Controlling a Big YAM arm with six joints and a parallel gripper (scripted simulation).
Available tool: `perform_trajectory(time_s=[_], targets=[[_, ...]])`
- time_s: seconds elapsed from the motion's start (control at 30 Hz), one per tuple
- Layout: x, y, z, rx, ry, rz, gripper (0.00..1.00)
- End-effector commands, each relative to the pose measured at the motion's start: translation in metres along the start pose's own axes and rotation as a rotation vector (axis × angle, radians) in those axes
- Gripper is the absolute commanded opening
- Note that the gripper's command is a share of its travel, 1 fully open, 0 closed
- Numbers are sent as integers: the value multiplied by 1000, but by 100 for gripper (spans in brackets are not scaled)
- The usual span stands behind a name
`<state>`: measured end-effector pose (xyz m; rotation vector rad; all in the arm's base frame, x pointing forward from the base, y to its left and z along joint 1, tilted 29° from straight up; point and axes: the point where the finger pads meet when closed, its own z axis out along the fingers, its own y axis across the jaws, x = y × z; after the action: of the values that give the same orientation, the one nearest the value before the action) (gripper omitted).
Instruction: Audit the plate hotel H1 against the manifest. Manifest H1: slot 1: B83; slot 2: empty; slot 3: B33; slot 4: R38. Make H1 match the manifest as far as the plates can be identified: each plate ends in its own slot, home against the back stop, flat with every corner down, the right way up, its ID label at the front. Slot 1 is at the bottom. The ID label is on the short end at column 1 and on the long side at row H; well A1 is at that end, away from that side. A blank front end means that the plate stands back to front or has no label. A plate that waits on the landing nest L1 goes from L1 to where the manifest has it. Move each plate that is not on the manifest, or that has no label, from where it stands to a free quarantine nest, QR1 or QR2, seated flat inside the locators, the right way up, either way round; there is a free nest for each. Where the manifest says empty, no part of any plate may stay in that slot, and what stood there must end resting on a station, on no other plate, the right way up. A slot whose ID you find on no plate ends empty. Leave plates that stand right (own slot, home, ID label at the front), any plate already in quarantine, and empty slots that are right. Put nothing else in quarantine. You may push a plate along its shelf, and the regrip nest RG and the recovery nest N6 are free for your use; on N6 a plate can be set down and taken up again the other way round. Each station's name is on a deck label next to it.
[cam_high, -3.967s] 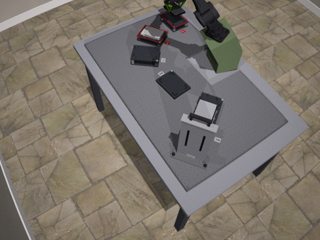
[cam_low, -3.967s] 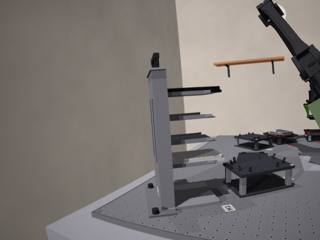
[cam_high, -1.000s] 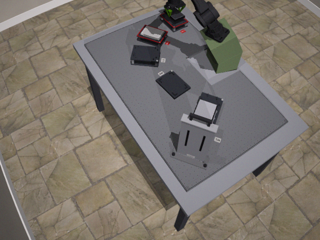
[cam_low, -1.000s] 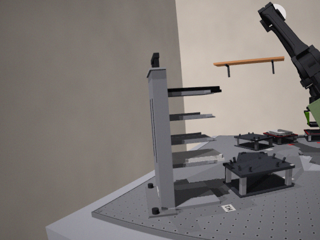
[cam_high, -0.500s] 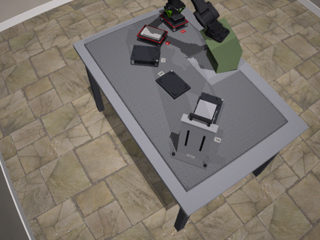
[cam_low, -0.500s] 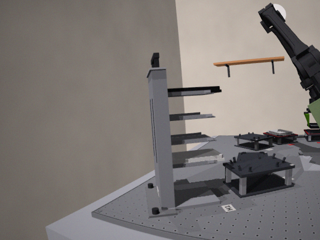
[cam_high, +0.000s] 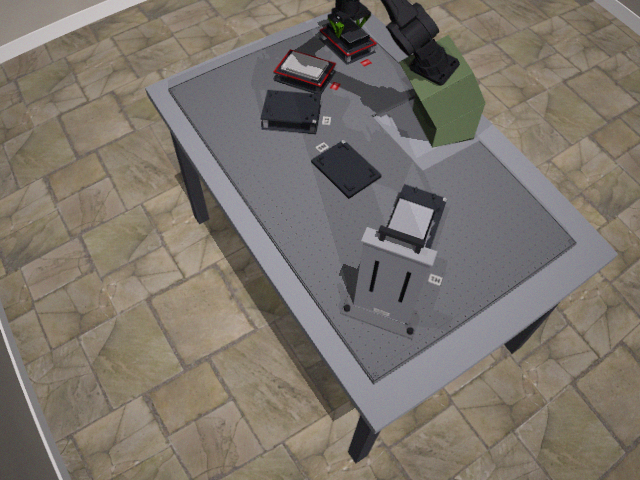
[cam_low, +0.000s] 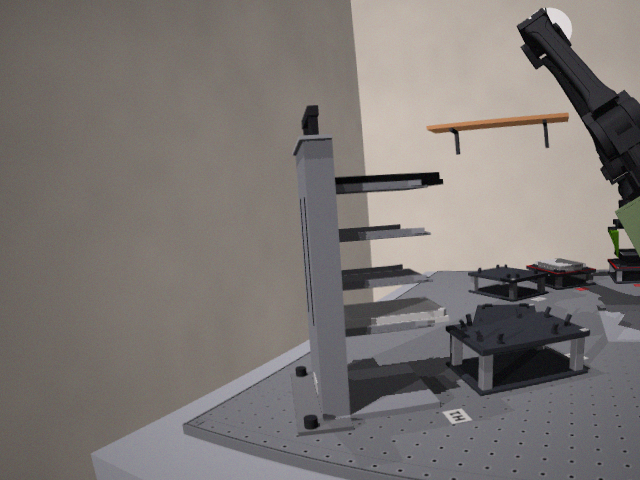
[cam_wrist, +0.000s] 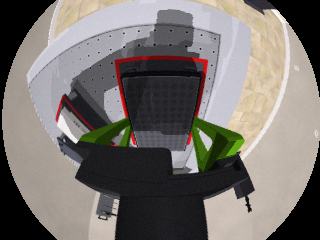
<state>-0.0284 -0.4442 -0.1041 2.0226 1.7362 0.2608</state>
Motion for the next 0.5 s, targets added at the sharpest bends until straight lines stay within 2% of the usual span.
perform_trajectory(time_s=[0.0,0.3,0.33,0.47], targets=[[-11,3,5,2,-16,-5,86],[-14,3,9,2,-21,-6,86],[-13,4,5,3,-28,-7,86],[-10,3,13,2,-15,-4,86]])
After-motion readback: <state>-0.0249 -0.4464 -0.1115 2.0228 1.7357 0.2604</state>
